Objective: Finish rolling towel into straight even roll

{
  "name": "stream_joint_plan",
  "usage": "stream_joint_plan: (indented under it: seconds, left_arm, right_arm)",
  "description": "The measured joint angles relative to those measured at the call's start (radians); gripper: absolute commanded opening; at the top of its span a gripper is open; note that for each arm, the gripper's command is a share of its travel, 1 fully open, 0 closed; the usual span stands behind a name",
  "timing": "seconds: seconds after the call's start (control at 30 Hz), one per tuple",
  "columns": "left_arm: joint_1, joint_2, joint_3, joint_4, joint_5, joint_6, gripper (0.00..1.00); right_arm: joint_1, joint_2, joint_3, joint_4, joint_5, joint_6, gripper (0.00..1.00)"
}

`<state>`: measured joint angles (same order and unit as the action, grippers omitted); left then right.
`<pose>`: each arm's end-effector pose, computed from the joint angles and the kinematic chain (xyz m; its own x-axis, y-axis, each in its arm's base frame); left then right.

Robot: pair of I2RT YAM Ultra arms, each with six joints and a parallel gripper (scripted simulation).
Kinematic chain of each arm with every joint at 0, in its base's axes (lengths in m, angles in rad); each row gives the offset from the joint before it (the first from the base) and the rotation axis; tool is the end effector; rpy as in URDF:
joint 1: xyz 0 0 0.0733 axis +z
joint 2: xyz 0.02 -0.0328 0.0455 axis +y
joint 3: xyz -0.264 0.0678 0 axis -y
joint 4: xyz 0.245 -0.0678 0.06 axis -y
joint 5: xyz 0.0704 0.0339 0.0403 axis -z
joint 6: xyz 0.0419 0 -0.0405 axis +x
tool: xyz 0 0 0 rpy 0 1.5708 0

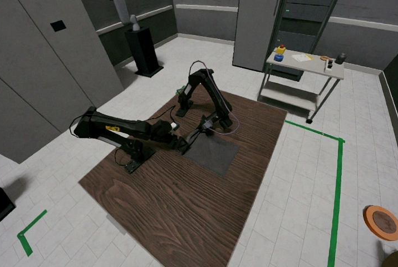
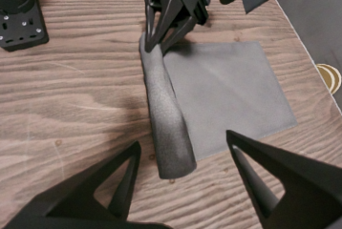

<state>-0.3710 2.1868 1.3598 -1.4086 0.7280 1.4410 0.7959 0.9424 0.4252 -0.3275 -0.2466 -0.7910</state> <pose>0.2882 -0.1409 0.1147 -0.2059 0.8744 -0.4394 0.7128 -0.1736 -0.6795 0.1185 0.1373 0.1802 0.2054 -0.7758 -0.5966 -0.9389 0.0157 -0.3438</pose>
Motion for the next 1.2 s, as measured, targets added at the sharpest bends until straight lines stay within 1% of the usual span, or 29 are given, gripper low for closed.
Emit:
stream_joint_plan:
  seconds: [0.17,0.4,0.63,0.8,1.0,1.2]
  left_arm:
    - [0.0,0.015,0.004,-0.031,-0.003,0.003,0.16]
    - [0.0,0.029,0.005,-0.037,0.001,0.005,0.16]
    - [0.0,0.029,0.005,-0.039,0.001,0.005,0.16]
    - [0.0,0.029,0.005,-0.039,0.001,0.005,0.16]
    - [0.0,0.029,0.005,-0.039,0.001,0.005,0.16]
    - [0.0,0.029,0.005,-0.039,0.001,0.006,0.16]
  right_arm:
    - [-0.001,0.0,0.0,0.0,-0.006,-0.006,0.98]
    - [-0.091,0.021,0.0,-0.018,-0.094,-0.116,0.98]
    - [-0.099,0.043,0.0,-0.017,-0.134,-0.168,0.98]
    - [-0.099,0.072,-0.052,0.05,-0.14,-0.176,0.98]
    - [-0.099,0.143,-0.13,0.148,-0.14,-0.177,0.98]
    - [-0.099,0.176,-0.137,0.223,-0.144,-0.177,0.98]
